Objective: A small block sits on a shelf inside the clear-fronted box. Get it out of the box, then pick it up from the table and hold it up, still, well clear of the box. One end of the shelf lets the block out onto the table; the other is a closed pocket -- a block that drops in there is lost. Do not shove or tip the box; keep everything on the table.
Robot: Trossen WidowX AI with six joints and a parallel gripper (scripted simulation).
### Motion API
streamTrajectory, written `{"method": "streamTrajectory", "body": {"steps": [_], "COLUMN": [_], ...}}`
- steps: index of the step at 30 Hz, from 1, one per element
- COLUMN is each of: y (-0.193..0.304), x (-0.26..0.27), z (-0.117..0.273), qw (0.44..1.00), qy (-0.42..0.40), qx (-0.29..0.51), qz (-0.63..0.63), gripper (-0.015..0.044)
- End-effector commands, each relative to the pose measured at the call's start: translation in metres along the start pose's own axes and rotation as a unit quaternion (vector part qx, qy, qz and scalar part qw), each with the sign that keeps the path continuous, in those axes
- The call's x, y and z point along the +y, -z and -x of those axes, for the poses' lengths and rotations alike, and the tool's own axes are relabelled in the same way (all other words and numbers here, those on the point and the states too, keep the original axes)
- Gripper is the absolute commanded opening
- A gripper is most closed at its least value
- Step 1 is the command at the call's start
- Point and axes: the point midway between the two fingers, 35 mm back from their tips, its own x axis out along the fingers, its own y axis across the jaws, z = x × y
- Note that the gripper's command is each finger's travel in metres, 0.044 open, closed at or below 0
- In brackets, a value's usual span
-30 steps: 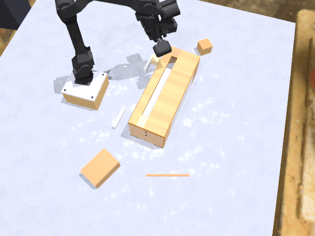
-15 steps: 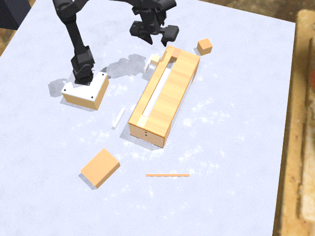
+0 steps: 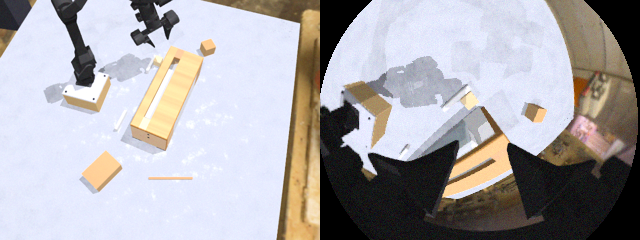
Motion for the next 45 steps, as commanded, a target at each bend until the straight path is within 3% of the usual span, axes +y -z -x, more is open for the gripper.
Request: {"method": "streamTrajectory", "body": {"steps": [1, 18, 20, 25, 45], "y": [-0.006, -0.006, -0.010, -0.032, -0.036], "x": [-0.003, -0.003, -0.002, 0.014, 0.018], "z": [0.006, 0.006, -0.006, -0.080, -0.103], "qw": [0.936, 0.936, 0.936, 0.936, 0.936], "qy": [0.003, 0.003, 0.003, 0.003, 0.003], "qx": [0.046, 0.046, 0.046, 0.045, 0.045], "qz": [0.348, 0.348, 0.348, 0.348, 0.348], "gripper": [0.0285, 0.0285, 0.0285, 0.0285, 0.0285]}}
